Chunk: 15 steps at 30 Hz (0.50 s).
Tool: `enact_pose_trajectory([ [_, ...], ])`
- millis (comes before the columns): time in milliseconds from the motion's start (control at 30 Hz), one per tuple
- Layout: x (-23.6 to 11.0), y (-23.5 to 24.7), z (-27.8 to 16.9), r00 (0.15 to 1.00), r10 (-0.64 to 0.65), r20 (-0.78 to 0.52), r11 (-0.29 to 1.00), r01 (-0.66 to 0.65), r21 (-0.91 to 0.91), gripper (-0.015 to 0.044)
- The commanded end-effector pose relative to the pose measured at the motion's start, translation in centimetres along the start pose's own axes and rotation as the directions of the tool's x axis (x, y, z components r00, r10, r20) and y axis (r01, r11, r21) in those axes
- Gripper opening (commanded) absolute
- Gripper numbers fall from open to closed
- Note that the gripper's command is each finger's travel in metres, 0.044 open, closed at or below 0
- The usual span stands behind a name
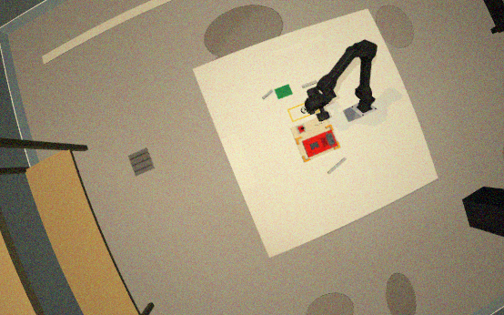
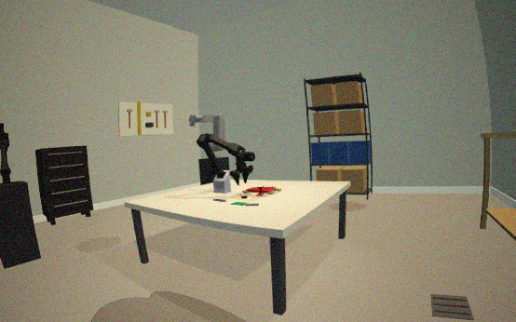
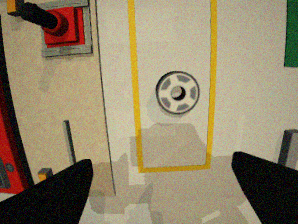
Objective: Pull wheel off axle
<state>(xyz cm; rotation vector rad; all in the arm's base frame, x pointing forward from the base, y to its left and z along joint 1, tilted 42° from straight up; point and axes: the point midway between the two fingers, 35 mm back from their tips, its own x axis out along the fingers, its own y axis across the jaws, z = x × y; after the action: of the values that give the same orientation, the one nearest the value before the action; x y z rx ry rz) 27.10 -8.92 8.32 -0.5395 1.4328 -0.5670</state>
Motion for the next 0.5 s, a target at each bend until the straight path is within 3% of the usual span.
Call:
enact_pose_trajectory([
  [0, -2.44, 1.72, -4.68, 1.0, -0.009, -0.007, 1.0, 0.009, -0.008, 0.044],
  [467, -2.53, 1.78, -4.92, 1.0, -0.01, -0.007, 1.0, 0.009, -0.008, 0.044],
])
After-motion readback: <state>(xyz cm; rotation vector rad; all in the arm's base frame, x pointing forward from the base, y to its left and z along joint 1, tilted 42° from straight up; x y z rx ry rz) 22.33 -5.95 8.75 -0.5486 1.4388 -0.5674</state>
